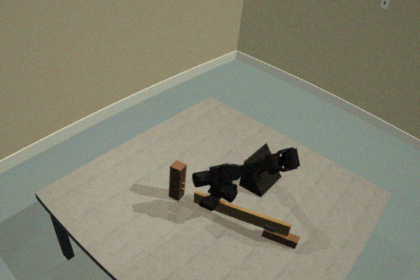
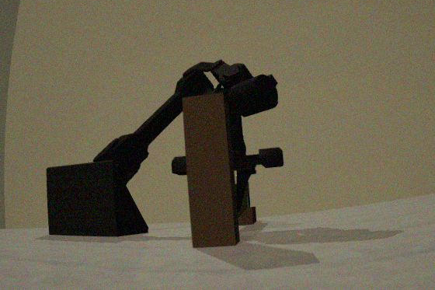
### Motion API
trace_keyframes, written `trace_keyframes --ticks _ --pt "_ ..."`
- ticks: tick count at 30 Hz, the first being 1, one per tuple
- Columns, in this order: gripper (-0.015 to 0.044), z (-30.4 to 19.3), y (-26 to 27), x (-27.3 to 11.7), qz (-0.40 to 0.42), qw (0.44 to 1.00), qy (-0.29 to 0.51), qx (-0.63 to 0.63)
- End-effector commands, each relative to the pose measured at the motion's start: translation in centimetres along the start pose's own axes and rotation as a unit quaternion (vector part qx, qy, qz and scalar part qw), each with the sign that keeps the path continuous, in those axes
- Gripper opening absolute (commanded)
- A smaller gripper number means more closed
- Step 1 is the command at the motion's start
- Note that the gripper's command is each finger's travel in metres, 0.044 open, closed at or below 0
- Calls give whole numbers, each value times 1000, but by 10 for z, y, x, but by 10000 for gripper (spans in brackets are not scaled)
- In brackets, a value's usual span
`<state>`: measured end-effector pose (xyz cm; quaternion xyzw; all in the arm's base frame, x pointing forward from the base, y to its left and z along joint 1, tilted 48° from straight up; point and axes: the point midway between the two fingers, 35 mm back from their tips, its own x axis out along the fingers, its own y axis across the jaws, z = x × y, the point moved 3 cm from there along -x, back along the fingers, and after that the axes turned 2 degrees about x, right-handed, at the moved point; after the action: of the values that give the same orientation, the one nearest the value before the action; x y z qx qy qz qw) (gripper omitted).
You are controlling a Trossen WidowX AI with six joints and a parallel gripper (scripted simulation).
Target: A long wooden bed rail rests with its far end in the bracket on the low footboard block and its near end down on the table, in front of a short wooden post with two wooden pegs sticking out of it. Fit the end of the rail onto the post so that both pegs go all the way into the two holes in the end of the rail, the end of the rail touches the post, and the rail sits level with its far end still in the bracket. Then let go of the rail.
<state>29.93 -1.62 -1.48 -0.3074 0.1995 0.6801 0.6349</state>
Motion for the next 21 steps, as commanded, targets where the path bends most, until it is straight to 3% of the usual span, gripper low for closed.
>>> trace_keyframes --ticks 1,21 --pt "0 -1 -3 -5 -4 1000 1 -2" --pt "0 -1 -2 -15 -4 1000 2 -2"
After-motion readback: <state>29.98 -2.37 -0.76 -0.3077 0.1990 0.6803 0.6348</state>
